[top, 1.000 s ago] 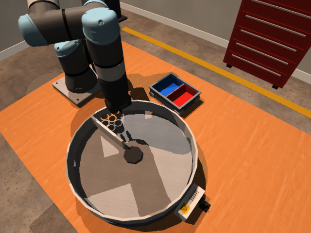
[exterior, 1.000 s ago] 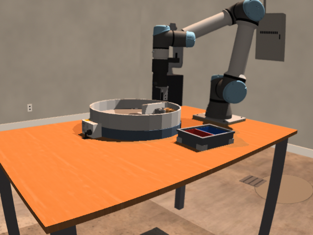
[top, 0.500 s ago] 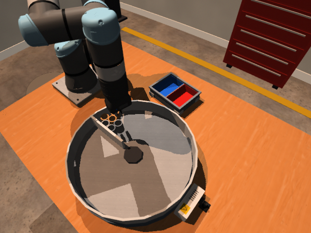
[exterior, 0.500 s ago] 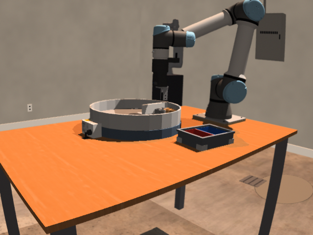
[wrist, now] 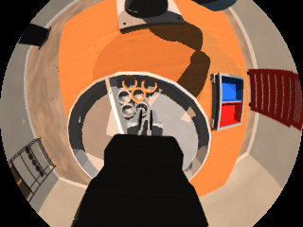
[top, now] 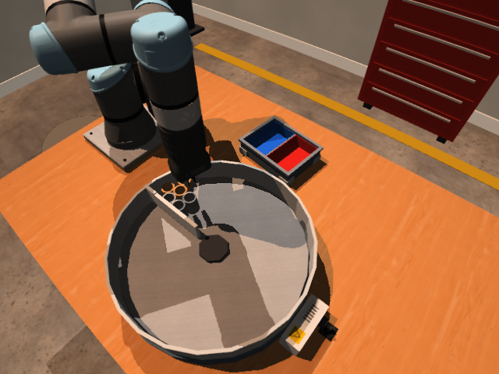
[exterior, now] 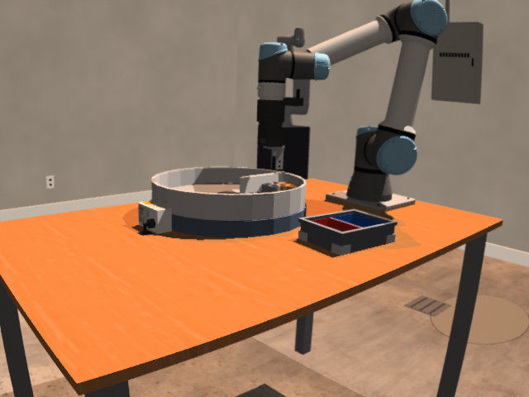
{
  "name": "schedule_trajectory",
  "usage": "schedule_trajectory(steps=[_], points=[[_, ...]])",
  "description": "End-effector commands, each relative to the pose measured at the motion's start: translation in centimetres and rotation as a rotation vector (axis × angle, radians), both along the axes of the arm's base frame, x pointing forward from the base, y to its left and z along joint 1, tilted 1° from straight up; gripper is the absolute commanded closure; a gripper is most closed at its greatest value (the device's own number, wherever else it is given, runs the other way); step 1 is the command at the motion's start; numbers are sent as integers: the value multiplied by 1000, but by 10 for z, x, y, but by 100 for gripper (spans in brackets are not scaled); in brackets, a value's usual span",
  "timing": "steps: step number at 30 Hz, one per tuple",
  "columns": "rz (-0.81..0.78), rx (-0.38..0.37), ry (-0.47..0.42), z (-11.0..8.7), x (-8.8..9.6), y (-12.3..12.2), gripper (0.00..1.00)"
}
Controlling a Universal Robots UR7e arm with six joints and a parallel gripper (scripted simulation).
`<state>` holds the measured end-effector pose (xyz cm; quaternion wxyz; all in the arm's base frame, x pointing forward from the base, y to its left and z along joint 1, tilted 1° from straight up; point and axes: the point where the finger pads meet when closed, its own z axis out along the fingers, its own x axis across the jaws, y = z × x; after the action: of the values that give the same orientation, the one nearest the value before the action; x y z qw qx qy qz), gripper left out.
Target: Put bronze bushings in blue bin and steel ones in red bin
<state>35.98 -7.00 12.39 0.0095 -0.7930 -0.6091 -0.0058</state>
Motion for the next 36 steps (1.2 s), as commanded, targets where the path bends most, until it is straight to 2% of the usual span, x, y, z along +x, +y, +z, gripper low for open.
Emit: schedule_trajectory(steps=[1, 16, 20, 26, 31, 36], points=[[0, -1, -1, 0, 0, 0, 60], [0, -1, -1, 0, 0, 0, 60], [0, -1, -1, -11, 0, 0, 60], [0, -1, -1, -14, 0, 0, 60], [0, -1, -1, -29, 0, 0, 60], [0, -1, -1, -35, 0, 0, 60]])
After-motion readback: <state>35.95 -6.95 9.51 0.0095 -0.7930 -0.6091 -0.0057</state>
